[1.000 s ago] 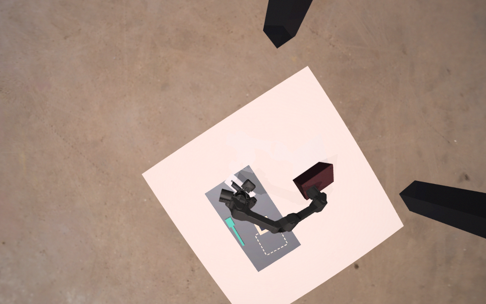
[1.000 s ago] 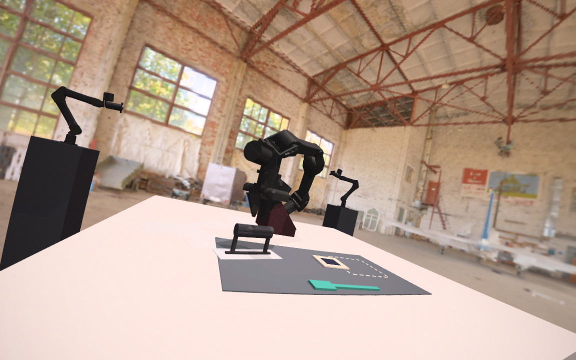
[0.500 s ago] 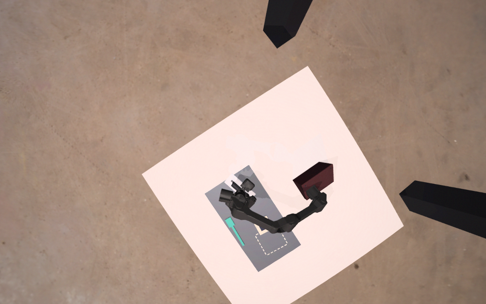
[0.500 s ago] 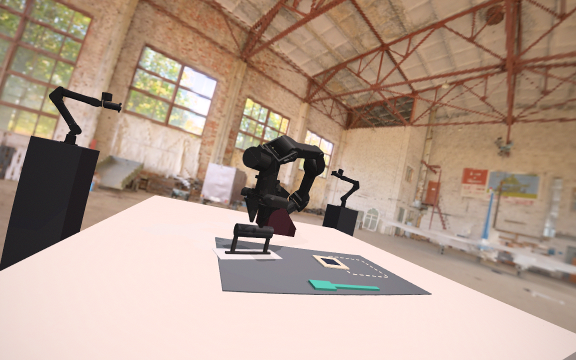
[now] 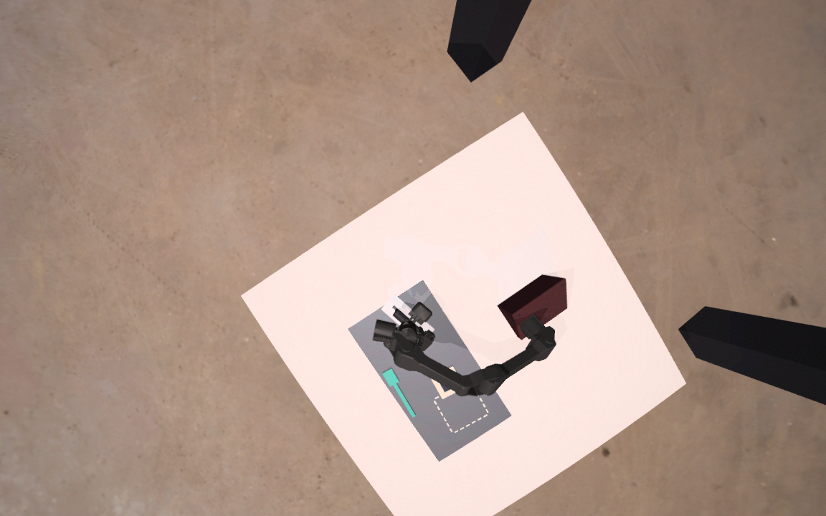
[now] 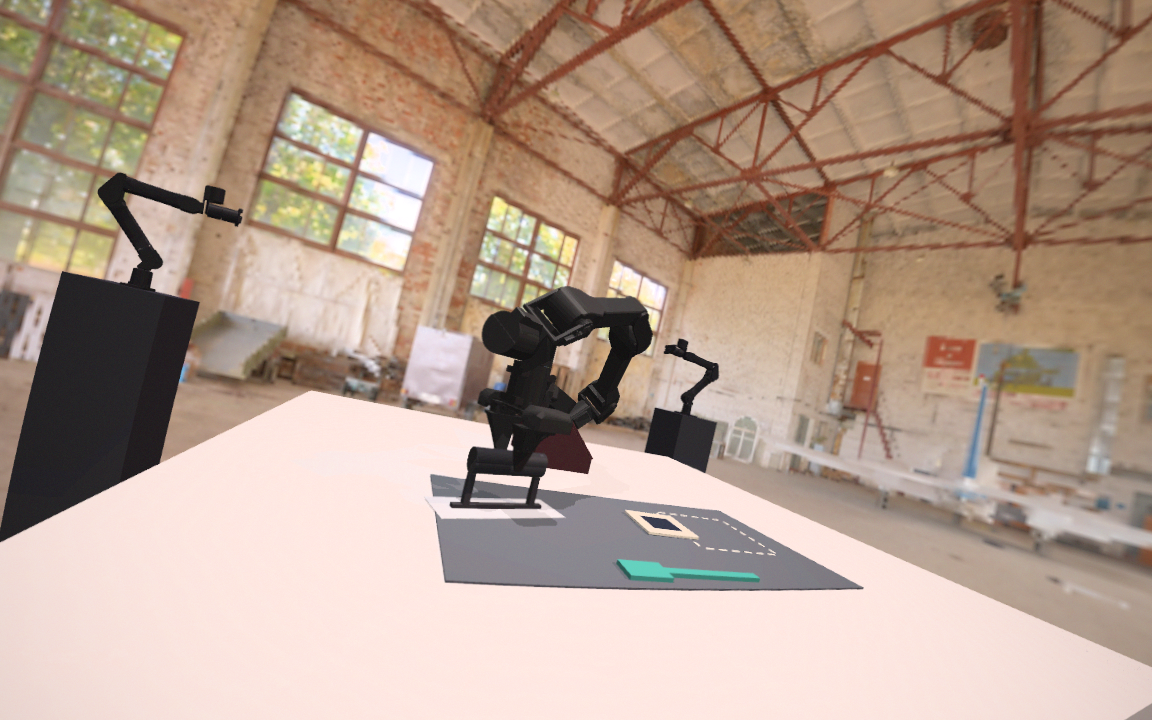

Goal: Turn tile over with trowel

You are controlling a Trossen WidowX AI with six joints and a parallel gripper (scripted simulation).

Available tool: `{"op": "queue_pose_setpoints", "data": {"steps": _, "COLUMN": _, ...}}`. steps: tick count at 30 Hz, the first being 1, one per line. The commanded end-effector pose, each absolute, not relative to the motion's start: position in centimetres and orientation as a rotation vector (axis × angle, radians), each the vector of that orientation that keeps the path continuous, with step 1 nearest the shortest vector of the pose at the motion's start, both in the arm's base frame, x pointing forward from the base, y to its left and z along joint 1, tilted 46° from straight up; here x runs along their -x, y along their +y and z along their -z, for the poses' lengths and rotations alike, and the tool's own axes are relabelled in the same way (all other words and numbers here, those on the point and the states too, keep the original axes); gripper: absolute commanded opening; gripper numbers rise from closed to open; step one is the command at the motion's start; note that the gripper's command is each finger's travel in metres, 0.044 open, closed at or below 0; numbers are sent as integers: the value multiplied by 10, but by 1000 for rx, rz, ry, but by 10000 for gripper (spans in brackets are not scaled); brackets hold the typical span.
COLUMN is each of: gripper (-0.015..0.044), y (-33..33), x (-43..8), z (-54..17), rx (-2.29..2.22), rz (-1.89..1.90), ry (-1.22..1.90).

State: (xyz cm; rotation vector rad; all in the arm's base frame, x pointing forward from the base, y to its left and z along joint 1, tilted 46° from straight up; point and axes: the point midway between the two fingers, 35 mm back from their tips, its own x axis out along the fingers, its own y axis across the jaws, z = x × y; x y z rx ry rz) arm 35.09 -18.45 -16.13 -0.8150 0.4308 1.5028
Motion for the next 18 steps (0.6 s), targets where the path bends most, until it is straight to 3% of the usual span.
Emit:
{"op": "queue_pose_setpoints", "data": {"steps": 1, "gripper": 217, "y": -182, "x": -351, "z": 164, "rx": 808, "rz": -1497, "ry": 432}}
{"op": "queue_pose_setpoints", "data": {"steps": 5, "gripper": 132, "y": -182, "x": -351, "z": 164, "rx": 808, "rz": -1497, "ry": 432}}
{"op": "queue_pose_setpoints", "data": {"steps": 18, "gripper": 130, "y": -182, "x": -351, "z": 164, "rx": 808, "rz": -1497, "ry": 432}}
